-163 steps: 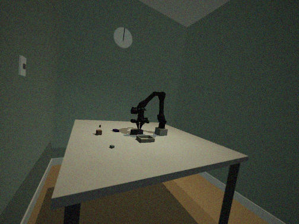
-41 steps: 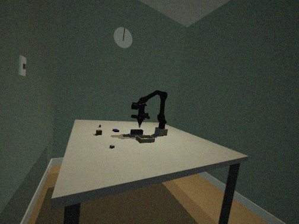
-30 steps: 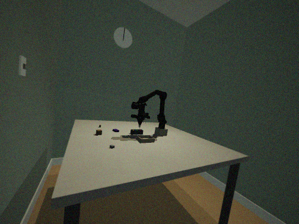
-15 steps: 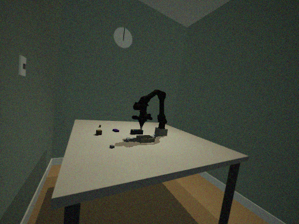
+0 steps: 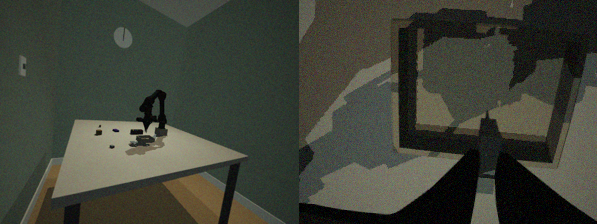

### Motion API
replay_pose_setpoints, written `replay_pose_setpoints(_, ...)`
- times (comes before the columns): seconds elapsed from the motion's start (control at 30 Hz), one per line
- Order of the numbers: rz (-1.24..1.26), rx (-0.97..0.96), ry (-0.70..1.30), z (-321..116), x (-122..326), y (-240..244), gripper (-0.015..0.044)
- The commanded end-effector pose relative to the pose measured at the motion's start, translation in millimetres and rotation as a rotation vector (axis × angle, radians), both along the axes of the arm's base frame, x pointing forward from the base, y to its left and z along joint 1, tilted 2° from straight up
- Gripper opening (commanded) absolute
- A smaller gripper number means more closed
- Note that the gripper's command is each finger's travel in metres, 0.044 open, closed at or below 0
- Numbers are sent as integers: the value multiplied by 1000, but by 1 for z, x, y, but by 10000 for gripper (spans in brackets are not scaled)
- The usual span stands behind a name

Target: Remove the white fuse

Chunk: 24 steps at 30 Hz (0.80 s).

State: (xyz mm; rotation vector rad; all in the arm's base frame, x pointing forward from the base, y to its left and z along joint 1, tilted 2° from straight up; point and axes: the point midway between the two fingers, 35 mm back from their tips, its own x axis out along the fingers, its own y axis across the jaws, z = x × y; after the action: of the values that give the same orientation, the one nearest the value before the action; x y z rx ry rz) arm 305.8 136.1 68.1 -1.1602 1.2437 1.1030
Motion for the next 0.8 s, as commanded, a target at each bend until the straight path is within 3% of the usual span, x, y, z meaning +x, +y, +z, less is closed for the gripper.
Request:
replay_pose_setpoints(0.0, -7, 0, -3, 1, 0, 9, 0)
replay_pose_setpoints(0.77, -7, 0, -2, -34, 1, 9, 0)
